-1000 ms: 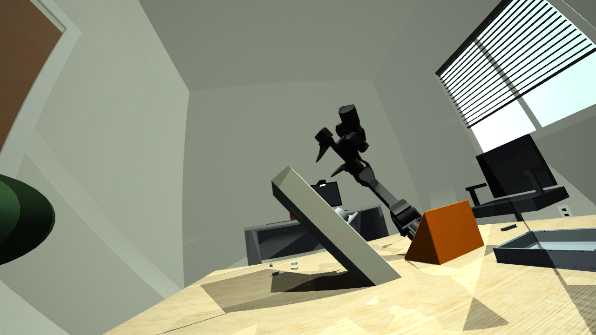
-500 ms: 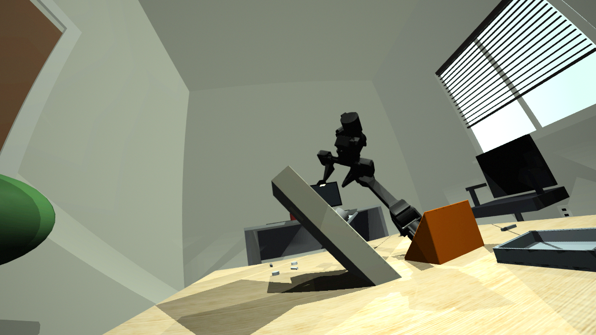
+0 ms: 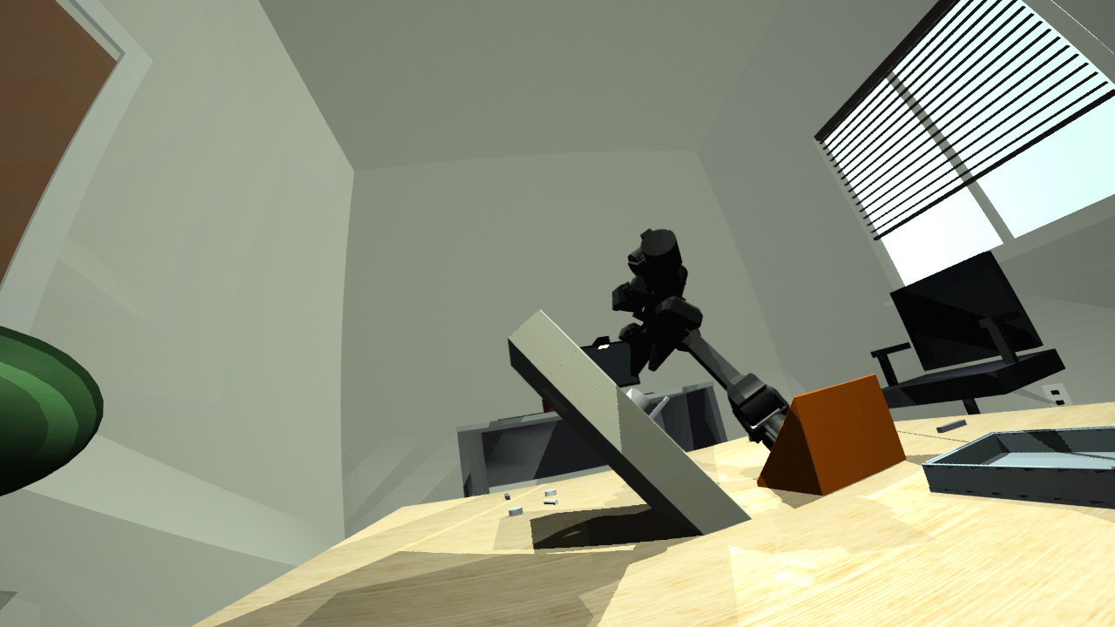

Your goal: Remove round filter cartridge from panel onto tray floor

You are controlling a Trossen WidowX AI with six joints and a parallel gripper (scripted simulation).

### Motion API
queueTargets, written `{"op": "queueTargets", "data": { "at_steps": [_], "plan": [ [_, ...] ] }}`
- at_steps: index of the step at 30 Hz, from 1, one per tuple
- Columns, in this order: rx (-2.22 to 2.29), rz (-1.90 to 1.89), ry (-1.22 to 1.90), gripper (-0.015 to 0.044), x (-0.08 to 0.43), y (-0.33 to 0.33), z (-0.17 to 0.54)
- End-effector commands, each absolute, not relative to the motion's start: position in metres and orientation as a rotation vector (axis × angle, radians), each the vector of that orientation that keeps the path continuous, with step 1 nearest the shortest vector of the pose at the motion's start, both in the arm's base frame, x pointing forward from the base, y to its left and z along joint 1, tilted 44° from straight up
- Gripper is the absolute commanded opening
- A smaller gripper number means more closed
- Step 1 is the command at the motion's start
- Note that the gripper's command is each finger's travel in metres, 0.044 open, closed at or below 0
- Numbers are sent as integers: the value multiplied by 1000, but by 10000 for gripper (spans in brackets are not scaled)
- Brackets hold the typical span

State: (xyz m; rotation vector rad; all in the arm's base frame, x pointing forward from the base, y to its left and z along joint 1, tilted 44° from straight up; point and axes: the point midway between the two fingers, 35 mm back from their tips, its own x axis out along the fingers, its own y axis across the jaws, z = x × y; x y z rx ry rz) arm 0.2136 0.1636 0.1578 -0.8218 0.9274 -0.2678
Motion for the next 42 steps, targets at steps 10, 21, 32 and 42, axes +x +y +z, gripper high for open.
{"op": "queueTargets", "data": {
  "at_steps": [10, 21, 32, 42],
  "plan": [
    [-707, -333, 932, 305, 219, 149, 146],
    [-706, -333, 931, 305, 230, 139, 135],
    [-707, -336, 928, 305, 239, 129, 125],
    [-707, -334, 931, 245, 238, 132, 126]
  ]
}}
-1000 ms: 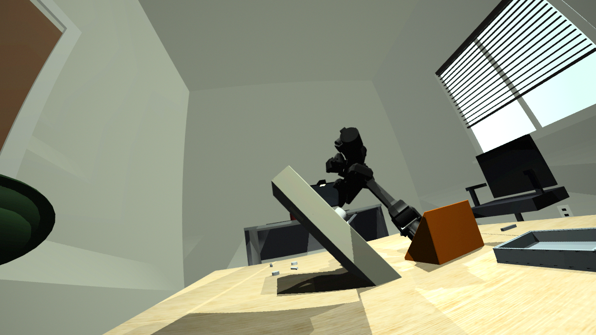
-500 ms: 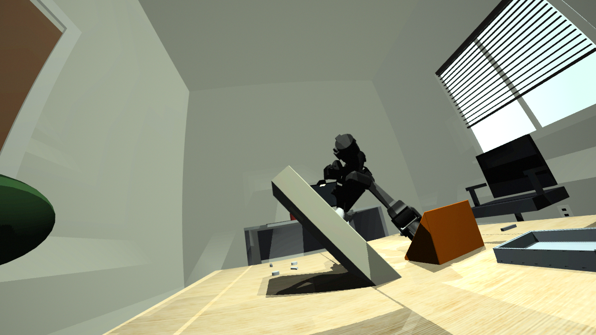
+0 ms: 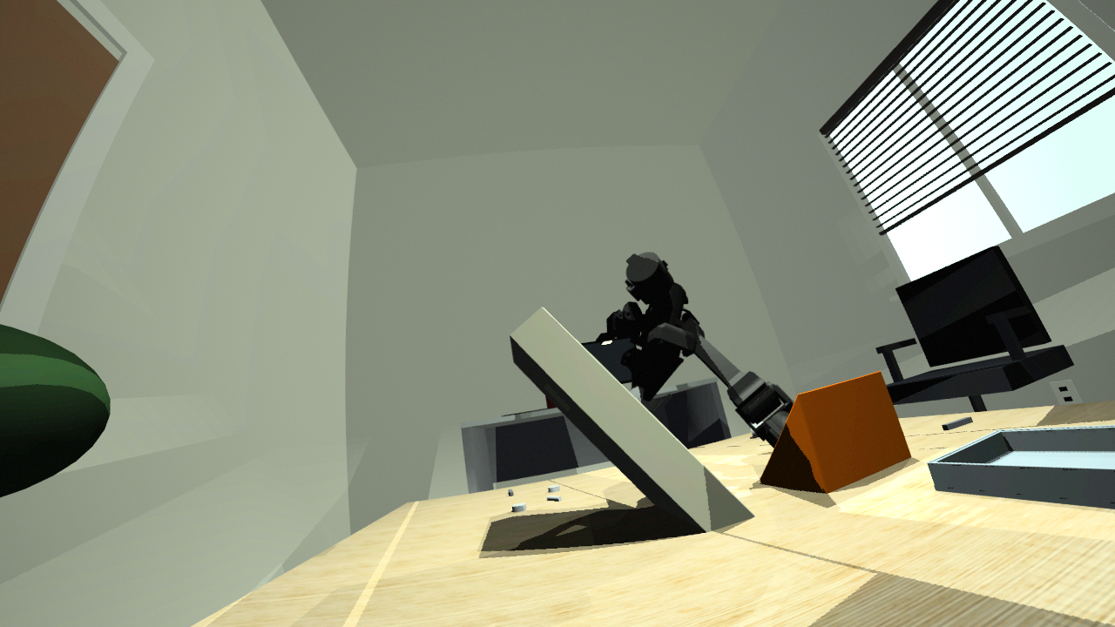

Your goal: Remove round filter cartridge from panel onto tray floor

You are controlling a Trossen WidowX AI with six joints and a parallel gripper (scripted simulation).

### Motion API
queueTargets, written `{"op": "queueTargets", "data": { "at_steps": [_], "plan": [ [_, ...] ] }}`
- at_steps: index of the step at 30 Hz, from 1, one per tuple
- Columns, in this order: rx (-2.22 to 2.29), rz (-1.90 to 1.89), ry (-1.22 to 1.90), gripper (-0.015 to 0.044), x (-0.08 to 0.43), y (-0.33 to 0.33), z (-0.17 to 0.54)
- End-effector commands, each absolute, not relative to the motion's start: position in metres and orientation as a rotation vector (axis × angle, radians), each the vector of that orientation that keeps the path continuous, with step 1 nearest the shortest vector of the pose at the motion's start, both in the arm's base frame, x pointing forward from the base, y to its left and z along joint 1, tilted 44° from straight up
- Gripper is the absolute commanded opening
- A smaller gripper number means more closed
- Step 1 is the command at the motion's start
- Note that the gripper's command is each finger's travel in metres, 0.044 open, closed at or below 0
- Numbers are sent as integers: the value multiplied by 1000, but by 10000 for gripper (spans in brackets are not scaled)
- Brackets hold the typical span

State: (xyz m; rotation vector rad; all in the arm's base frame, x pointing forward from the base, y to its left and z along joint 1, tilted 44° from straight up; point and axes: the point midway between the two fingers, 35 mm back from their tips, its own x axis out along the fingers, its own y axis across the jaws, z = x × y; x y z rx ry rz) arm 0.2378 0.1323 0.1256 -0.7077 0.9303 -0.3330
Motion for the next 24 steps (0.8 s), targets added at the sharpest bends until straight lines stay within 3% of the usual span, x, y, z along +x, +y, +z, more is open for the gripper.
{"op": "queueTargets", "data": {
  "at_steps": [1, 9, 16, 24],
  "plan": [
    [-707, -334, 931, 238, 238, 132, 126],
    [-707, -334, 931, 185, 238, 132, 126],
    [-707, -333, 931, 1, 242, 138, 131],
    [-716, -303, 923, 0, 242, 157, 150]
  ]
}}
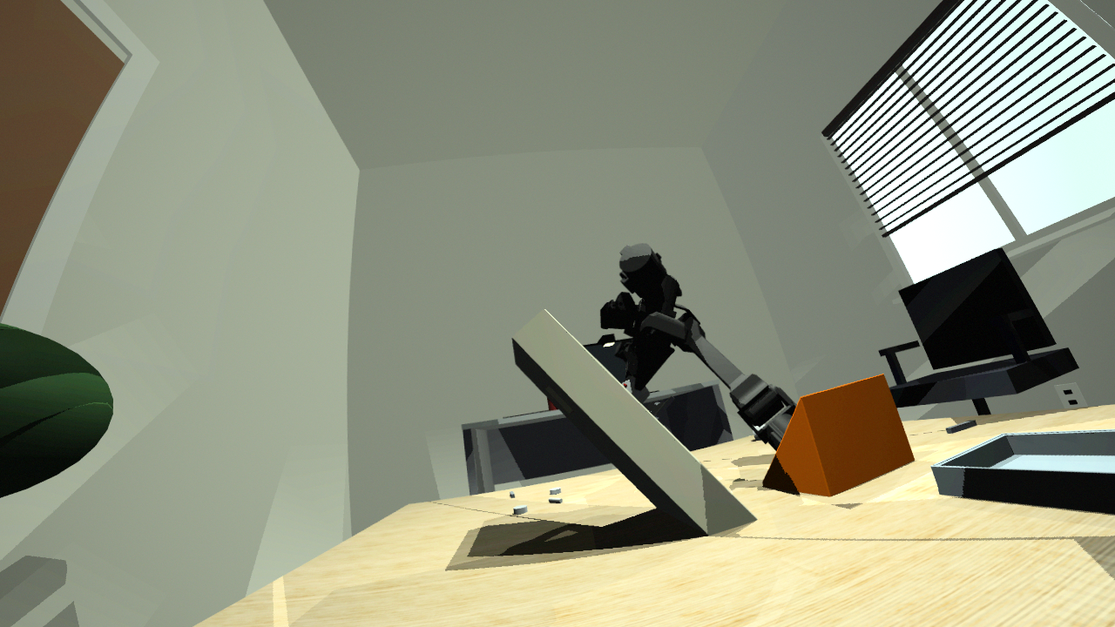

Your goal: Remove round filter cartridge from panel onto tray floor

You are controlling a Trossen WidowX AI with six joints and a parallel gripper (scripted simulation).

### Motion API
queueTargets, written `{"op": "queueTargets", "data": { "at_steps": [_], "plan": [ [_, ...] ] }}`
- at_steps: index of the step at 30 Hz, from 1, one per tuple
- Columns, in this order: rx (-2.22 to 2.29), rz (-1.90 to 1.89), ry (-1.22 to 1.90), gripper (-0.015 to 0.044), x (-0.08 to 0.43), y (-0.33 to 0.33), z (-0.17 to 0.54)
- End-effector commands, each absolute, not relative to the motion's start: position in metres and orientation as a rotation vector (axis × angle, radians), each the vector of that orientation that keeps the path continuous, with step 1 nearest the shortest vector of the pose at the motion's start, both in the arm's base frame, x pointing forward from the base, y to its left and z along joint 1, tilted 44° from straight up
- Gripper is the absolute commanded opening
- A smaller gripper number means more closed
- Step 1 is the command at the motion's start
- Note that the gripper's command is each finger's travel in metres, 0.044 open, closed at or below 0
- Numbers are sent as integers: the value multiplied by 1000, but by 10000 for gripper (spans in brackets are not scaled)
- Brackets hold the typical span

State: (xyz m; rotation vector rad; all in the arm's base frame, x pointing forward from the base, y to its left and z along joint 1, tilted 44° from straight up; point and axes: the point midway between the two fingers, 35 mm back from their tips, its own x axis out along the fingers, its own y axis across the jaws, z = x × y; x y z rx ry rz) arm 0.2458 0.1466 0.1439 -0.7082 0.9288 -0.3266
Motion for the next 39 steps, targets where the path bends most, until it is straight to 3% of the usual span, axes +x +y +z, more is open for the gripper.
{"op": "queueTargets", "data": {
  "at_steps": [1, 13, 39],
  "plan": [
    [-720, -292, 921, 0, 239, 161, 154],
    [-758, -174, 893, 0, 200, 196, 199],
    [-772, -265, 933, 0, 205, 253, 134]
  ]
}}
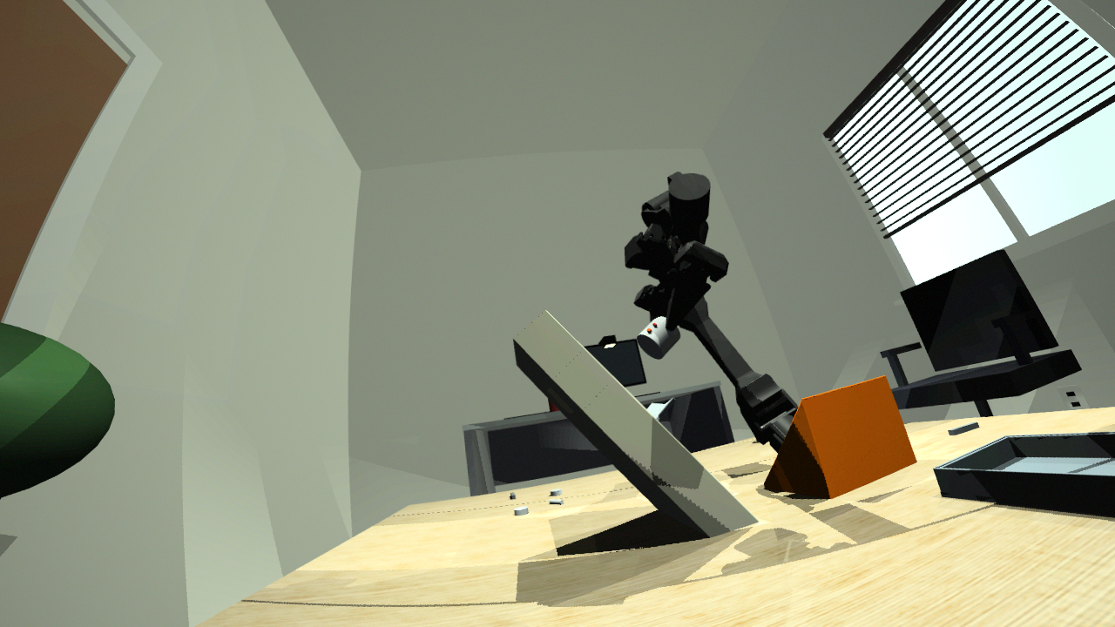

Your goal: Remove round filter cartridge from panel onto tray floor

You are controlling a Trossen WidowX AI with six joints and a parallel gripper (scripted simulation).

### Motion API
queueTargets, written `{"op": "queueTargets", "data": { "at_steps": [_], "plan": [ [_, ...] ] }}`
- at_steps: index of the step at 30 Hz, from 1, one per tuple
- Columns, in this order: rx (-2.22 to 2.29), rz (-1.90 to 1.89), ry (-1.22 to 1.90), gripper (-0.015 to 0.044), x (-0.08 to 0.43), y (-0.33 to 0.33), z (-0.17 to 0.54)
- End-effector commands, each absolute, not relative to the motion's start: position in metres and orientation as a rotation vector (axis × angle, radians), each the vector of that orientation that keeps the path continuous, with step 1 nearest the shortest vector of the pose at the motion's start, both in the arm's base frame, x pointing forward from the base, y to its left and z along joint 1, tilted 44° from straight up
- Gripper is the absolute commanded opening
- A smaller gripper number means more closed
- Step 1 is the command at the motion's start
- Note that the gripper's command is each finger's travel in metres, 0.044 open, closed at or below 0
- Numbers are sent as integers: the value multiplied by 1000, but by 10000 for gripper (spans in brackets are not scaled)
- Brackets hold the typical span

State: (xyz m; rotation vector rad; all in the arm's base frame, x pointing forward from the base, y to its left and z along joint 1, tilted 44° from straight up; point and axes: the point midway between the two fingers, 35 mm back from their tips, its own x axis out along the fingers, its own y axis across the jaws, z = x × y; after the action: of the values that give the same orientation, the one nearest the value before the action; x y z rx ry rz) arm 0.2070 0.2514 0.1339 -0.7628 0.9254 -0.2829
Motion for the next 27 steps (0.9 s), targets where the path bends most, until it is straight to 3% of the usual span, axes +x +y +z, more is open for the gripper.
{"op": "queueTargets", "data": {
  "at_steps": [1, 27],
  "plan": [
    [-789, -240, 952, 0, 202, 257, 130],
    [-1264, 692, 1240, 0, 83, 356, 23]
  ]
}}
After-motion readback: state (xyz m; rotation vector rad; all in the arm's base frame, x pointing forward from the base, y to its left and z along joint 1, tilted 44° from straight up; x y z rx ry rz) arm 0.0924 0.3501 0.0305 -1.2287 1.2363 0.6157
